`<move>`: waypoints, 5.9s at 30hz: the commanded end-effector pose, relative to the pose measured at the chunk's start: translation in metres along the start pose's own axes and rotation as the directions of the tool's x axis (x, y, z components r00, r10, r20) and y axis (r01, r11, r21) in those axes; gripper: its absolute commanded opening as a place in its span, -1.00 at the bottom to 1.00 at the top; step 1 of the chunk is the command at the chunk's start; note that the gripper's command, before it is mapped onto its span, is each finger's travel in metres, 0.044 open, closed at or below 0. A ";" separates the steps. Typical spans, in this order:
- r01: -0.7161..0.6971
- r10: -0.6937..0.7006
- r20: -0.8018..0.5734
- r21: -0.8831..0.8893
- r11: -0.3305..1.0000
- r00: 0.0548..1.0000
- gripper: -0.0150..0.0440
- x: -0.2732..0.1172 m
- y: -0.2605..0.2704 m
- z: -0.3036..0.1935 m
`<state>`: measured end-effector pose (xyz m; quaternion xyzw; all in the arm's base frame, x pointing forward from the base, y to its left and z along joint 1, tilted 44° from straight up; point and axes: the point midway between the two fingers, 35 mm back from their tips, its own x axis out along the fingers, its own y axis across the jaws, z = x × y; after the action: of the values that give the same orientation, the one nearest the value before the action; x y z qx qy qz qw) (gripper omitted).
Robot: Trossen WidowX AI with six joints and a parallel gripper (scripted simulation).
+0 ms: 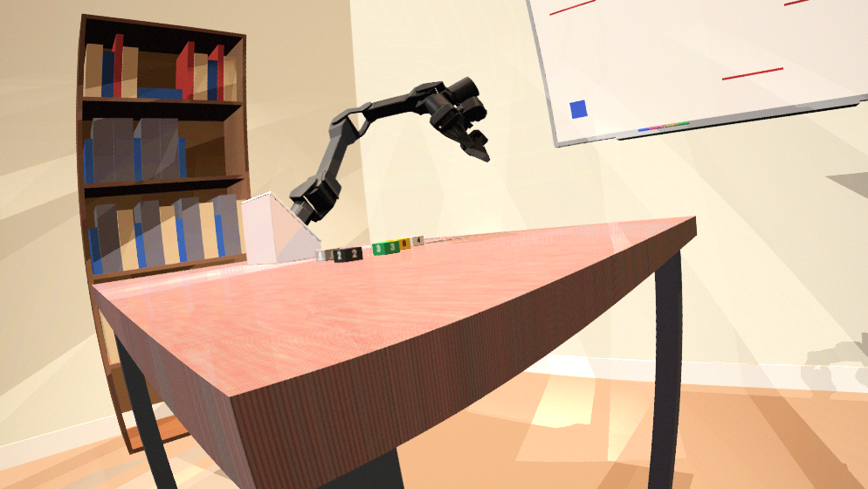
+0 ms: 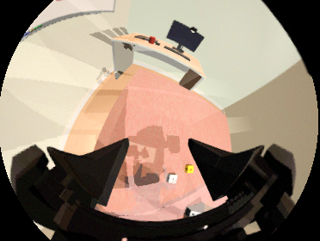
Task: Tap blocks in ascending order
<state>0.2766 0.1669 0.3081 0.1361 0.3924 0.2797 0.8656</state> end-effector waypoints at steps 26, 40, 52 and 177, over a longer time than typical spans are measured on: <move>-0.075 0.263 -0.574 0.330 0.941 0.775 0.86 0.024 -0.314 -0.195; -0.075 0.263 -0.574 0.330 0.941 0.775 0.86 0.024 -0.314 -0.195; -0.076 0.265 -0.573 0.332 0.940 0.776 0.86 0.029 -0.192 -0.130; -0.077 0.261 -0.571 0.326 0.942 0.778 0.86 0.086 -0.359 -0.130</move>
<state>0.3605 -0.0689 0.0075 0.1996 0.6698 0.3260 0.6366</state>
